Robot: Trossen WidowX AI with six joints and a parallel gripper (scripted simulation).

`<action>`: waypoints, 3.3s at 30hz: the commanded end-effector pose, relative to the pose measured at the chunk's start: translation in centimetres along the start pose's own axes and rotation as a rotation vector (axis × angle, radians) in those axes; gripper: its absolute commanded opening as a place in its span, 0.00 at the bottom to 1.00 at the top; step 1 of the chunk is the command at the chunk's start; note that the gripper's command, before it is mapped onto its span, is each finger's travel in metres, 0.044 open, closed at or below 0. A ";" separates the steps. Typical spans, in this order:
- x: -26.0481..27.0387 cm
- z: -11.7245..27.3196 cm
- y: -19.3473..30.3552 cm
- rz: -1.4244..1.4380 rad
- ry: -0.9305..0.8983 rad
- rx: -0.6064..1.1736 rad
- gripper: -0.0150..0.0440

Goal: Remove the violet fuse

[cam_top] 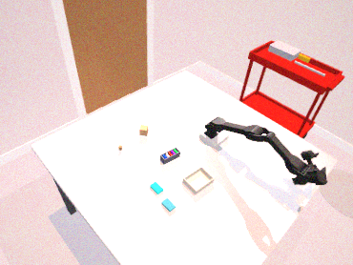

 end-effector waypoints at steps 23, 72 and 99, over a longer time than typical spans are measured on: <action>-5.7 30.9 -5.5 -0.887 -0.710 0.665 0.37; -40.1 39.9 -42.1 -2.456 -0.736 2.837 0.37; -38.2 40.1 -43.9 -2.456 -0.736 2.837 0.37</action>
Point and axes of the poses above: the point midway between the two fingers, 35 mm back from their tips, its own z axis back along the fingers, its own x axis across the jaws, y = z × x, the point moved 7 cm from there along z, back along the fingers, and after that the axes turned 11 degrees about -z, right-handed, at the moved point
